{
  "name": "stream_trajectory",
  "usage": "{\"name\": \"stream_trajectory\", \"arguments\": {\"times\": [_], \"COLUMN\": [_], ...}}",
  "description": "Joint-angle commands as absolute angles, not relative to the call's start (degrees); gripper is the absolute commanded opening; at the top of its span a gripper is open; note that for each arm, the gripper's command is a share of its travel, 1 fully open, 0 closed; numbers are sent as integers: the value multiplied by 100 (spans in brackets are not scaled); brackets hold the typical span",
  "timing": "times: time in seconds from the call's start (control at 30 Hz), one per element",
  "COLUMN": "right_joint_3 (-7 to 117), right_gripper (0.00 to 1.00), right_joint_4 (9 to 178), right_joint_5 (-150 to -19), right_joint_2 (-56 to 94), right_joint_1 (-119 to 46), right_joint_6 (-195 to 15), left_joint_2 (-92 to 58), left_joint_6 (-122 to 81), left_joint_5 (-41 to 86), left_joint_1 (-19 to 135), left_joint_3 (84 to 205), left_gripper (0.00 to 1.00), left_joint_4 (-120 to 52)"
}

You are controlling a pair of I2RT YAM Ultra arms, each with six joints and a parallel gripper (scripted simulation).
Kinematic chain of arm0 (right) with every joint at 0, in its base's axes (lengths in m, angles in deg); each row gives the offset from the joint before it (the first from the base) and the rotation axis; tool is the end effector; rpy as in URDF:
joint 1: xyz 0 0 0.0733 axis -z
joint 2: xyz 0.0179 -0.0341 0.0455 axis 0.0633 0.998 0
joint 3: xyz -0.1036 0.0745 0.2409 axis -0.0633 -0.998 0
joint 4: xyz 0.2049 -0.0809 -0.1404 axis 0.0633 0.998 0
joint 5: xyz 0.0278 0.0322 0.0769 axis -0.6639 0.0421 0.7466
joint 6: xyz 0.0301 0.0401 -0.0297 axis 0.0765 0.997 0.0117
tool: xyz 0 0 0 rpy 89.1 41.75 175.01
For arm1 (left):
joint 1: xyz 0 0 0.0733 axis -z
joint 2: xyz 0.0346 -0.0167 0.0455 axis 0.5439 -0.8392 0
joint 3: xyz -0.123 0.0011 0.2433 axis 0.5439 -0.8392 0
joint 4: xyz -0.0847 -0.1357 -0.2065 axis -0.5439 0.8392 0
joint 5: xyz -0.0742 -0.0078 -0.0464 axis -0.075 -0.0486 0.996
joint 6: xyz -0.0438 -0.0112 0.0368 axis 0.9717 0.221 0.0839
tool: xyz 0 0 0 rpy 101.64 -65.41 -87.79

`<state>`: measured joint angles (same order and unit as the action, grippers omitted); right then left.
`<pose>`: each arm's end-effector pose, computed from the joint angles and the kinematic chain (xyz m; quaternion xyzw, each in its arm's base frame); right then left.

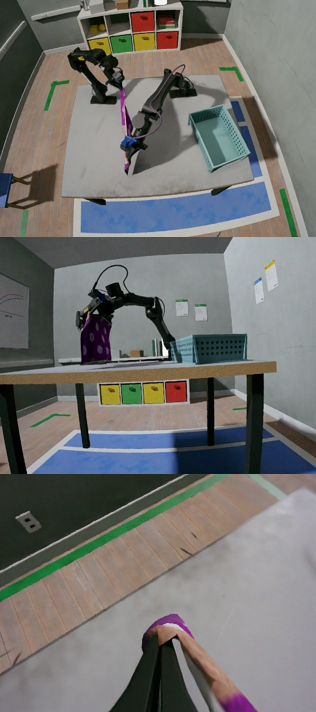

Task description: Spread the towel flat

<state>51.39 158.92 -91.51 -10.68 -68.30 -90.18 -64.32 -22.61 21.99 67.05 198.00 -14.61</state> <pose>0.0672 0.1401 0.3627 -0.5063 0.8084 0.1418 0.2645 0.4507 -0.3056 0.3041 0.2595 0.8101 -0.1668 0.4985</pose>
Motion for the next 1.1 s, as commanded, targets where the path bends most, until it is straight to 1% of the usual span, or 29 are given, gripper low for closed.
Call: {"name": "stream_trajectory", "arguments": {"times": [0.0, 0.53, 0.57, 0.67, 0.7, 0.73, 0.9, 0.93, 1.0, 1.03, 1.07], "right_joint_3": [5347, 5347, 4914, 4911, 5076, 4802, 4621, 4435, 4426, 4207, 4204], "right_gripper": [0, 0, 0, 0, 0, 0, 0, 0, 0, 0, 0], "right_joint_4": [16004, 16004, 15663, 15718, 15786, 15586, 15463, 15260, 15246, 14996, 14980], "right_joint_5": [-8833, -8833, -8855, -8838, -8832, -8834, -8831, -8822, -8824, -8820, -8822], "right_joint_2": [-1134, -1134, -1097, -1099, -1103, -1212, -1272, -1241, -1208, -1005, -998], "right_joint_1": [-6831, -6831, -6636, -6624, -6688, -6705, -6702, -6822, -6827, -6968, -6972], "right_joint_6": [-9062, -9062, -9035, -9043, -9046, -9048, -9050, -9061, -9057, -9060, -9056], "left_joint_2": [-6474, -6474, -6159, -6143, -6137, -6240, -6360, -6103, -6094, -5988, -5980], "left_joint_6": [-2188, -2188, -2190, -2189, -2190, -2191, -2191, -2191, -2190, -2190, -2190], "left_joint_5": [1954, 1954, 1959, 1952, 1951, 1951, 1950, 1948, 1948, 1945, 1945], "left_joint_1": [6639, 6639, 6777, 6690, 6666, 6666, 6666, 6622, 6622, 6556, 6555], "left_joint_3": [20011, 20011, 19500, 19461, 19448, 19408, 19443, 19138, 19115, 18813, 18793], "left_gripper": [0, 0, 0, 0, 0, 0, 0, 0, 0, 0, 0], "left_joint_4": [-1696, -1696, -1743, -1780, -1788, -1799, -1834, -1871, -1893, -1965, -1985]}}
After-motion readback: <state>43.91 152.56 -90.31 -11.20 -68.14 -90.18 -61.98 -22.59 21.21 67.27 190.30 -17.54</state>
